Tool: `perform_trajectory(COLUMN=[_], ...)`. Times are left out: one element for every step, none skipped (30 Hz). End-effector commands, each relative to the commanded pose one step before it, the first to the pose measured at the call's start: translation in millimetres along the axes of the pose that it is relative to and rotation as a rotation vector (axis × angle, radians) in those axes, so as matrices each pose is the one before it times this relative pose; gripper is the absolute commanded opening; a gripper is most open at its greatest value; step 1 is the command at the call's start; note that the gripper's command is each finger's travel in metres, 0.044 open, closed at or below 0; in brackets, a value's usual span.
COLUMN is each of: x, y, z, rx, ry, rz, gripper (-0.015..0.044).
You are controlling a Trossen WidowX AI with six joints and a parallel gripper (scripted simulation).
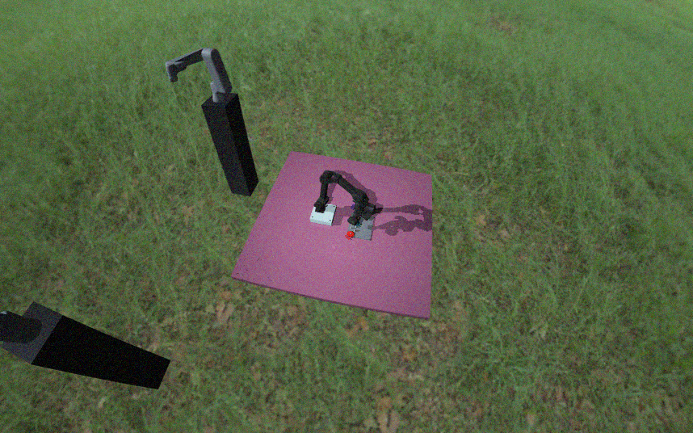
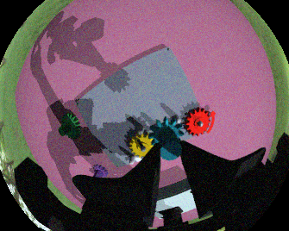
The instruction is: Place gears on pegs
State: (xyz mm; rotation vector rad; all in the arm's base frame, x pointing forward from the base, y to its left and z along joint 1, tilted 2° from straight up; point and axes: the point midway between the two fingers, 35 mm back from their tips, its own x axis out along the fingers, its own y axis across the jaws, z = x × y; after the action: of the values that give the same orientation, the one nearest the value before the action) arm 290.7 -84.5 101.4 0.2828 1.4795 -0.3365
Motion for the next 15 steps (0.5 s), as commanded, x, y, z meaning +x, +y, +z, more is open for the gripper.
perform_trajectory(x=[6.22, 0.58, 0.58, 0.58, 0.58, 0.58, 0.58, 0.46, 0.28, 0.09, -0.26, -0.44, -0.66, -0.7, -0.81], y=[-10.19, -2.12, -2.12, -2.12, -2.12, -2.13, -2.13, -1.72, -1.03, -0.34, 0.01, 0.01, 0.02, 0.02, 0.02], z=[-0.4, 0.29, 0.27, 0.25, 0.23, 0.22, 0.2, 0.15, 0.08, 0.03, -0.04, -0.06, -0.09, -0.1, -0.12], rx=[-0.0051, -0.0005, -0.0005, -0.0005, -0.0005, -0.0005, -0.0005, -0.0004, -0.0003, -0.0001, 0.0, 0.0, 0.0, 0.0, 0.0], ry=[0.01082, -0.00014, -0.00014, -0.00014, -0.00014, -0.00014, -0.00014, -0.00011, -0.00007, -0.00002, 0.0, 0.0, 0.00001, 0.00001, 0.00001], rz=[0.00214, -0.00019, -0.00019, -0.00019, -0.00019, -0.0002, -0.0002, -0.00016, -0.0001, -0.00003, 0.0, 0.0, 0.0, 0.0, 0.0], gripper=[0.0, 0.0, 0.0, 0.0, 0.0, 0.0, 0.0, 0.0, 0.0, 0.0, 0.0, 0.0, 0.0, 0.0, 0.0])
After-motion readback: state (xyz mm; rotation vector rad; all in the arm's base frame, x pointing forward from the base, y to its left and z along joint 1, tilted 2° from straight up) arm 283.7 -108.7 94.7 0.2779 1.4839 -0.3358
